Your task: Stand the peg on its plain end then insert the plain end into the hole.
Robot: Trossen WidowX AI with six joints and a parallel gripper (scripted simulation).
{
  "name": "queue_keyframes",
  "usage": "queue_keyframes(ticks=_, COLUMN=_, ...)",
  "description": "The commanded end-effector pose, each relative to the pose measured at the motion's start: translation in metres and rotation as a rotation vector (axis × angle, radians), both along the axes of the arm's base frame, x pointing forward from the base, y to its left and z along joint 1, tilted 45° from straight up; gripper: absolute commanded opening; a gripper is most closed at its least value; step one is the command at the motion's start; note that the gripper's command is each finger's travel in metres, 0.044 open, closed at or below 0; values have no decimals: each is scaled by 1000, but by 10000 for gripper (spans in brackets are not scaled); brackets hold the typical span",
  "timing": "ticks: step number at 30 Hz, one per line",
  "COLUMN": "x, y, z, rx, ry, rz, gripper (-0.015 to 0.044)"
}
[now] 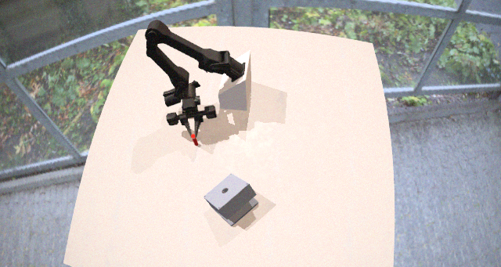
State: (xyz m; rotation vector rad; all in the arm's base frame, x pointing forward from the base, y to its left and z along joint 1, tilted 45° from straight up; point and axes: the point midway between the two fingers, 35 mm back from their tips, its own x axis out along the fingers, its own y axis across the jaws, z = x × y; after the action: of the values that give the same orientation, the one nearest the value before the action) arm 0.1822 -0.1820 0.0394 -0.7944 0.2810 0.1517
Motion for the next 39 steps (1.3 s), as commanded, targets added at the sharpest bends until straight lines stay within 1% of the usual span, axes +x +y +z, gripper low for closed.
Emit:
queue_keyframes(ticks=1, x=-1, y=-2, z=-1, rx=0, ry=0, rz=-1, gripper=49)
queue_keyframes(ticks=39, x=-7, y=-3, z=-2, rx=-4, ry=-23, rz=35, gripper=49)
